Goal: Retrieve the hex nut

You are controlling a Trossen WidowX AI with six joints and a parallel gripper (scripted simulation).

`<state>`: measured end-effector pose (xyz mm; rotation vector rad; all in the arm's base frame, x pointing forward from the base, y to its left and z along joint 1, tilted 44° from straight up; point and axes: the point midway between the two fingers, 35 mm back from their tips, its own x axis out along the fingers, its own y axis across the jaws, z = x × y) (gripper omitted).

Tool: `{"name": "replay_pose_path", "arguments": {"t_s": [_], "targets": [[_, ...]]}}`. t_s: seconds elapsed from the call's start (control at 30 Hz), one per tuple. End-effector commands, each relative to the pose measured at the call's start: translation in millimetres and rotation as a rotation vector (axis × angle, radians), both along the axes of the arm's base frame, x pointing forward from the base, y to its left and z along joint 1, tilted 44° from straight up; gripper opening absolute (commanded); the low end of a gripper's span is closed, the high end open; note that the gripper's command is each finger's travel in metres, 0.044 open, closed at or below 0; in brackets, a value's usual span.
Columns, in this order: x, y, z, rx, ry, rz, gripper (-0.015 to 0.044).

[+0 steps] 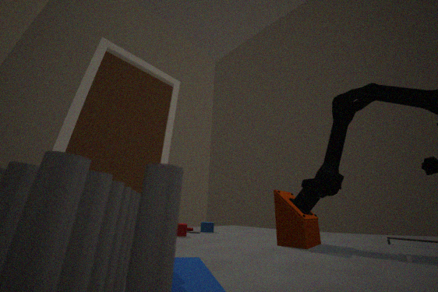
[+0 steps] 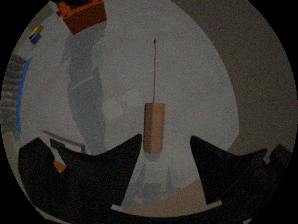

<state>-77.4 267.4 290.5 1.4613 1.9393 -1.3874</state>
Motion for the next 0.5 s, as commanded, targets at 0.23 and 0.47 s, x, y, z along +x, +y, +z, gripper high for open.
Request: {"name": "replay_pose_path", "arguments": {"t_s": [0.23, 0.47], "targets": [[-1, 6, -6, -0.002, 0.000, 0.006, 0.0280], [-2, 15, -13, -0.003, 0.000, 0.006, 0.0280]]}}
